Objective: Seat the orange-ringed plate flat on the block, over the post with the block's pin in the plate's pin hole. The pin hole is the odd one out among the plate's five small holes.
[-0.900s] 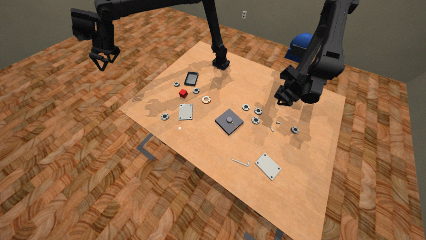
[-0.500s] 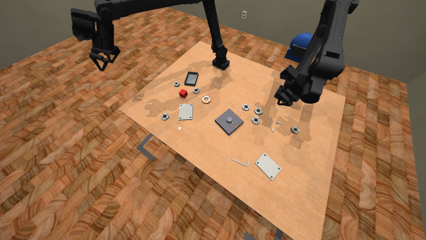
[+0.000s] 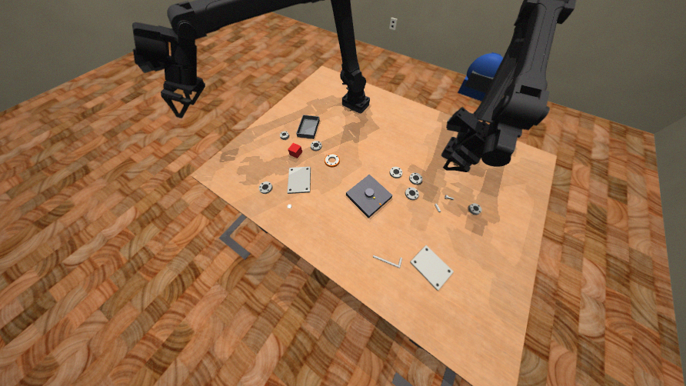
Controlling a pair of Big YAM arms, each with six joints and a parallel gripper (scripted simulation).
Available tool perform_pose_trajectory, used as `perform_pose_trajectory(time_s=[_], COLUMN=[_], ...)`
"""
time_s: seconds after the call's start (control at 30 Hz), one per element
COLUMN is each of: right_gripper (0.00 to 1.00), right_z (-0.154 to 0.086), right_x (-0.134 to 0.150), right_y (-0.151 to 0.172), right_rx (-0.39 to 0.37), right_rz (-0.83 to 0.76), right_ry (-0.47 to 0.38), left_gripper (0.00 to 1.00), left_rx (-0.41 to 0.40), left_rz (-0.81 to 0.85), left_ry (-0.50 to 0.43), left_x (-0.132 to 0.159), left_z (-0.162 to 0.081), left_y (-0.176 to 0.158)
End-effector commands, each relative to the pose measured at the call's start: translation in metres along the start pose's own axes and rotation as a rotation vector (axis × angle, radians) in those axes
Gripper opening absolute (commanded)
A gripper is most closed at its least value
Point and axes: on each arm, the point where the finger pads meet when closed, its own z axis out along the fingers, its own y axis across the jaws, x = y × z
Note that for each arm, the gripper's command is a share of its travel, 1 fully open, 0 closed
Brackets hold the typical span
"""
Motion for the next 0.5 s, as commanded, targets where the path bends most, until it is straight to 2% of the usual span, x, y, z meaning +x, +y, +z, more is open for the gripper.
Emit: perform_pose_trajectory(time_s=[0.0, 0.13, 0.2, 0.23, 0.27, 0.47], right_gripper=[1.00, 1.00, 1.00, 1.00, 1.00, 1.00], right_z=[-0.019, -0.019, -0.019, -0.019, -0.019, -0.019], right_x=[0.017, 0.048, 0.048, 0.055, 0.064, 0.129], right_y=[0.013, 0.006, 0.006, 0.005, 0.003, -0.010], right_rx=[-0.044, -0.057, -0.057, -0.059, -0.063, -0.088], right_rz=[-0.094, -0.161, -0.161, -0.179, -0.199, -0.327], right_ry=[-0.045, -0.047, -0.047, -0.048, -0.049, -0.053], left_gripper=[1.00, 1.00, 1.00, 1.00, 1.00, 1.00], left_rx=[-0.080, -0.145, -0.145, -0.183, -0.174, -0.266], left_rz=[-0.215, -0.367, -0.367, -0.401, -0.451, -0.650], left_ry=[-0.004, -0.045, -0.045, -0.057, -0.066, -0.128], left_x=[-0.005, -0.012, -0.012, -0.016, -0.015, -0.026], left_z=[0.006, 0.014, 0.014, 0.006, 0.018, 0.031], left_y=[0.002, 0.003, 0.003, 0.011, 0.004, 0.005])
